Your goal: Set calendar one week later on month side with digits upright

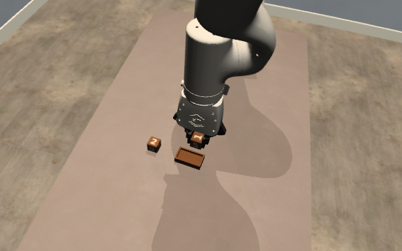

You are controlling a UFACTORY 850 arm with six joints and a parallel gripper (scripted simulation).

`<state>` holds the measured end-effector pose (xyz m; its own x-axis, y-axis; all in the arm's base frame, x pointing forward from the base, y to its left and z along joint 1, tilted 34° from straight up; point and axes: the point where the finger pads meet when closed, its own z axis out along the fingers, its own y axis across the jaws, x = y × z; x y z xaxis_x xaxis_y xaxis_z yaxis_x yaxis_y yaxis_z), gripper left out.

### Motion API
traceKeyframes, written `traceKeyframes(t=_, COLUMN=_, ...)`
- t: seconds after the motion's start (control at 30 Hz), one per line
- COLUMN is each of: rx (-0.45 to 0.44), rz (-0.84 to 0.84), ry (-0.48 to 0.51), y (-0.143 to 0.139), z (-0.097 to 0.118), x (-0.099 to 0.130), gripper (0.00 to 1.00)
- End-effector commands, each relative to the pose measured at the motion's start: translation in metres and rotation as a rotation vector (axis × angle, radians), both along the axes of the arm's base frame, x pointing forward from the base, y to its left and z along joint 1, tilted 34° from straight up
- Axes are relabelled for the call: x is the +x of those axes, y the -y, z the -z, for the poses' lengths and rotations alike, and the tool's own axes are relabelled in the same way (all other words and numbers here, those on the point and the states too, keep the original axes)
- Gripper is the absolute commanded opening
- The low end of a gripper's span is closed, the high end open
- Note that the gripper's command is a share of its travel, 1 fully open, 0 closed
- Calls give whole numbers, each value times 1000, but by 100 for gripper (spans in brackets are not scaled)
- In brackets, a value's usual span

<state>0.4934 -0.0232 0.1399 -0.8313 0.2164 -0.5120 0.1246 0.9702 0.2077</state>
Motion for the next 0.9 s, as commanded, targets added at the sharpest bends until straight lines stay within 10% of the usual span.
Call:
traceKeyframes(t=0.0, rx=-1, rz=0, ry=2, y=-1, z=8, x=7, gripper=27)
traceKeyframes(t=0.87, rx=-1, rz=0, ry=2, y=-4, z=30, x=21, gripper=27)
